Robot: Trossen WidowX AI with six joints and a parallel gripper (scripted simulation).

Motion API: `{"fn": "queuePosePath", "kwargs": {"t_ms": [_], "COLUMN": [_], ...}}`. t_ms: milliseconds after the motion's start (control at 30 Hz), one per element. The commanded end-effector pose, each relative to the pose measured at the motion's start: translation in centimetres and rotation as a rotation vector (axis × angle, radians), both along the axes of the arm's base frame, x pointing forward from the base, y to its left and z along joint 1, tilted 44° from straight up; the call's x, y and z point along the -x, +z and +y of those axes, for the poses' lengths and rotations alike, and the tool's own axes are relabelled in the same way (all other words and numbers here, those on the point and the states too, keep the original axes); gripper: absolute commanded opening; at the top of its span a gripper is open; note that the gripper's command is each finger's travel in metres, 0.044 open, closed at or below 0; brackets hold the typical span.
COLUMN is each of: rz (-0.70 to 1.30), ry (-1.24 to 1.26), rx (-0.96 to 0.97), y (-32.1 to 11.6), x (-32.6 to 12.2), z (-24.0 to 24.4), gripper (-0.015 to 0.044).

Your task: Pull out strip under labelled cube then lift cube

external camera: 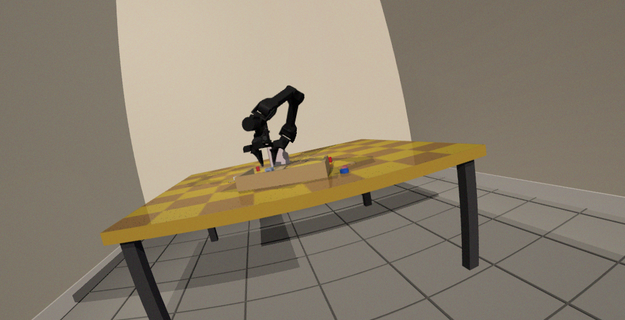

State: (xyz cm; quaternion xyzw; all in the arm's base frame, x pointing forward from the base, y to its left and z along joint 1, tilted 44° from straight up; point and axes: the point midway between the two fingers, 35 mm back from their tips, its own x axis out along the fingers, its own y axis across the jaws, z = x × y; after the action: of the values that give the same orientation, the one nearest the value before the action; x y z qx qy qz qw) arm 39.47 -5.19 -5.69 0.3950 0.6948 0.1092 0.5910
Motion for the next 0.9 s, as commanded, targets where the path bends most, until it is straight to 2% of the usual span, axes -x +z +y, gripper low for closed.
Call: {"fn": "queuePosePath", "kwargs": {"t_ms": [0,733,867], "rz": [0.011,0.011,0.005], "ry": [-0.004,-0.004,0.000], "rx": [-0.008,-0.010,-0.004], "y": [-0.8,-2.5,-2.4], "x": [0.2,0.3,0.2], "z": [0.7,2.4,2.3], "gripper": [0.0250,0.0250,0.0145]}}
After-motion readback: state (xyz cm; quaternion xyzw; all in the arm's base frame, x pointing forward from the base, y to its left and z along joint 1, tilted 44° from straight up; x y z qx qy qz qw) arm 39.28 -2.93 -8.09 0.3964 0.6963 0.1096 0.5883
